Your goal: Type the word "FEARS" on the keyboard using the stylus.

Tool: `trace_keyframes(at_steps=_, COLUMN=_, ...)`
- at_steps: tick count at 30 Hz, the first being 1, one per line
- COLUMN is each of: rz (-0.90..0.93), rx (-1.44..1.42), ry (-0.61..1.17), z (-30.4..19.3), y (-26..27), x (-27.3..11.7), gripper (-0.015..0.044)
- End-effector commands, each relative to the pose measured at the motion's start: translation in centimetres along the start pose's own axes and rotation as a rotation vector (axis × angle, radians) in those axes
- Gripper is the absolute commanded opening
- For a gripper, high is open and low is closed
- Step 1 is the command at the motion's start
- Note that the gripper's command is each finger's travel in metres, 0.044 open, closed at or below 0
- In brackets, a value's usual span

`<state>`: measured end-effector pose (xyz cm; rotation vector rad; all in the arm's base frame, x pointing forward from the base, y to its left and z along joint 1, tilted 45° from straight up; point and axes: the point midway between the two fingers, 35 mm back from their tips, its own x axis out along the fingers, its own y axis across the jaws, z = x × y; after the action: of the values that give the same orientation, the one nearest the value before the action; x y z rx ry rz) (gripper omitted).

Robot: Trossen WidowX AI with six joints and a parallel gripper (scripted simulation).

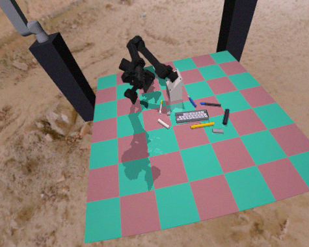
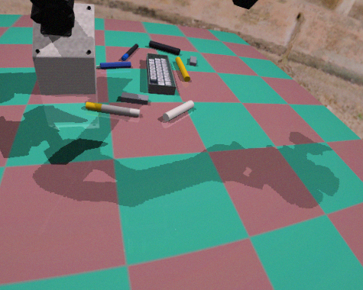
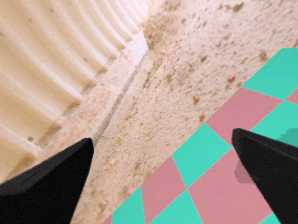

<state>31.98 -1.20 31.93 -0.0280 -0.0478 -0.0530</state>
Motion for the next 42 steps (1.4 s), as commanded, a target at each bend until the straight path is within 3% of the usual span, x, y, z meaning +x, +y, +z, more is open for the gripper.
trace_keyframes(at_steps=1, rz=0.0, rx=0.004, ry=0.01, z=-0.2, y=0.1, x=0.2, gripper=0.0414)
trace_keyframes(at_steps=9, rz=-0.049, rx=0.105, ry=0.447, z=-11.6, y=2.9, x=4.9, gripper=0.0204)
trace_keyframes(at_steps=17, rz=-0.179, rx=0.063, ry=0.881, z=-24.5, y=6.2, x=4.9, gripper=0.0)
trace_keyframes(at_steps=25, rz=-0.355, rx=-0.154, ry=1.223, z=-35.7, y=7.7, x=0.2, gripper=0.0)
trace_keyframes(at_steps=31, rz=-0.474, rx=-0.406, ry=1.376, z=-41.6, y=7.5, x=-4.2, gripper=0.0)
trace_keyframes(at_steps=36, rz=-0.575, rx=-0.562, ry=1.421, z=-44.6, y=6.9, x=-7.0, gripper=0.0)
trace_keyframes(at_steps=42, rz=-0.578, rx=-0.568, ry=1.422, z=-44.7, y=6.9, x=-7.1, gripper=0.0)
